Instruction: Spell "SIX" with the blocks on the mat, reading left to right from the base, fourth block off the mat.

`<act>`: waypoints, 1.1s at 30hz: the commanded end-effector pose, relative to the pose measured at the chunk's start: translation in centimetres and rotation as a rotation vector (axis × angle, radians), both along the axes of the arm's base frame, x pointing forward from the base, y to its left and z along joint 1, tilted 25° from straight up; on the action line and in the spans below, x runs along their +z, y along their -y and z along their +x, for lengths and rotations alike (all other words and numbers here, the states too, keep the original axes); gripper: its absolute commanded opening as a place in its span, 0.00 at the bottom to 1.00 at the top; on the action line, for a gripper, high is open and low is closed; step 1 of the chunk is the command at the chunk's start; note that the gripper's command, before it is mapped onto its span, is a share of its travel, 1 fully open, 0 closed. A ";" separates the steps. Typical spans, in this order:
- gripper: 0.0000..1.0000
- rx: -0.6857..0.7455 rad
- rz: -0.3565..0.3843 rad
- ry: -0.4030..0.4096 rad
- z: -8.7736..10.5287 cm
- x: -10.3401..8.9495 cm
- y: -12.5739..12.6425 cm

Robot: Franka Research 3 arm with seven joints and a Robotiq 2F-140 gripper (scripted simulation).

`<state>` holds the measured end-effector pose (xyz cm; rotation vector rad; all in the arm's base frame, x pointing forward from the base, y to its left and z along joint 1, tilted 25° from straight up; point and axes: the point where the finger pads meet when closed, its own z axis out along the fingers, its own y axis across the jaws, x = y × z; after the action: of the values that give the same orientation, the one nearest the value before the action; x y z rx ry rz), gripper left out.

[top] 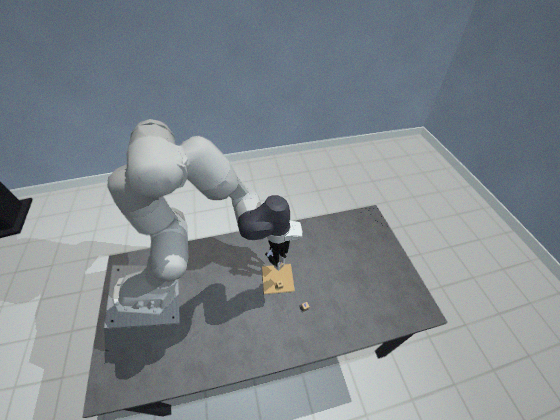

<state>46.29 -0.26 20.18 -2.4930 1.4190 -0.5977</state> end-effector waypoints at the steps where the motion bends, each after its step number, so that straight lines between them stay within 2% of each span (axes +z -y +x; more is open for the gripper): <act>1: 0.13 -0.110 0.058 0.001 0.0 -0.2 -0.3; 28: 0.13 -0.464 0.223 -0.007 -0.4 -1.3 -3.4; 33: 0.13 -0.489 0.234 -0.008 -0.5 -1.4 -3.6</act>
<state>45.80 3.28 18.77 -2.0713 1.9101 -0.4906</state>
